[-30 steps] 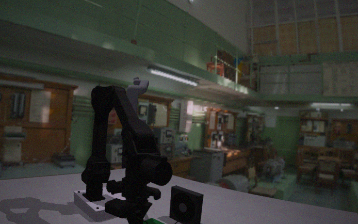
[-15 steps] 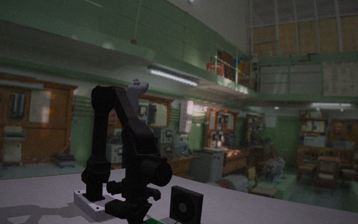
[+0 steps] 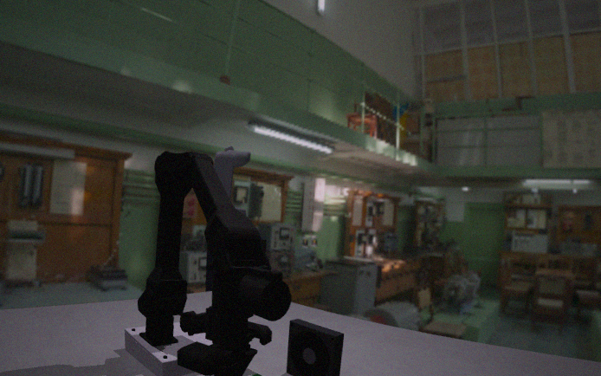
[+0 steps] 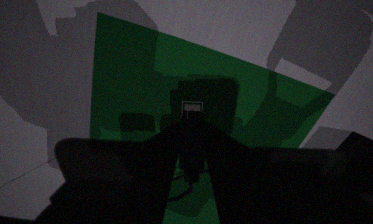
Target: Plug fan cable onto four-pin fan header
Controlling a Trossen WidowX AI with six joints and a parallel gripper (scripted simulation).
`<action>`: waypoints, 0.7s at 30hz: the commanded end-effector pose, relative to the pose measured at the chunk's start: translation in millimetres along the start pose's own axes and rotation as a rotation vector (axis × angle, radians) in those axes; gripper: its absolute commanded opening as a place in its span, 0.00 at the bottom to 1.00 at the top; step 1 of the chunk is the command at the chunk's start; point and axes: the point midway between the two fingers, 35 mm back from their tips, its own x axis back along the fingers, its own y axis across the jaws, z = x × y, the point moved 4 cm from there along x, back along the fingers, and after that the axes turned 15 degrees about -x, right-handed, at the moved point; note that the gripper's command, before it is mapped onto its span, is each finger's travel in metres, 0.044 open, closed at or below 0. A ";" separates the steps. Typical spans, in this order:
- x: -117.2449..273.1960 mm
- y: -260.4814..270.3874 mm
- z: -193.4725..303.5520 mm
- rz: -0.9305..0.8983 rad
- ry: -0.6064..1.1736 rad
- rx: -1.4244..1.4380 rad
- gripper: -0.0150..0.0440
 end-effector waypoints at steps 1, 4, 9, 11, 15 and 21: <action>-1.6 -0.7 -0.4 0.006 -0.001 -0.006 0.25; -3.3 -0.7 -0.4 0.006 -0.001 -0.006 0.25; -6.8 -0.7 -0.4 0.006 -0.001 -0.006 0.25; -8.1 -0.7 -0.4 0.006 -0.001 -0.006 0.25; -10.7 -0.7 -0.4 0.006 -0.001 -0.006 0.25; -14.3 -0.8 -0.4 0.006 -0.001 -0.006 0.25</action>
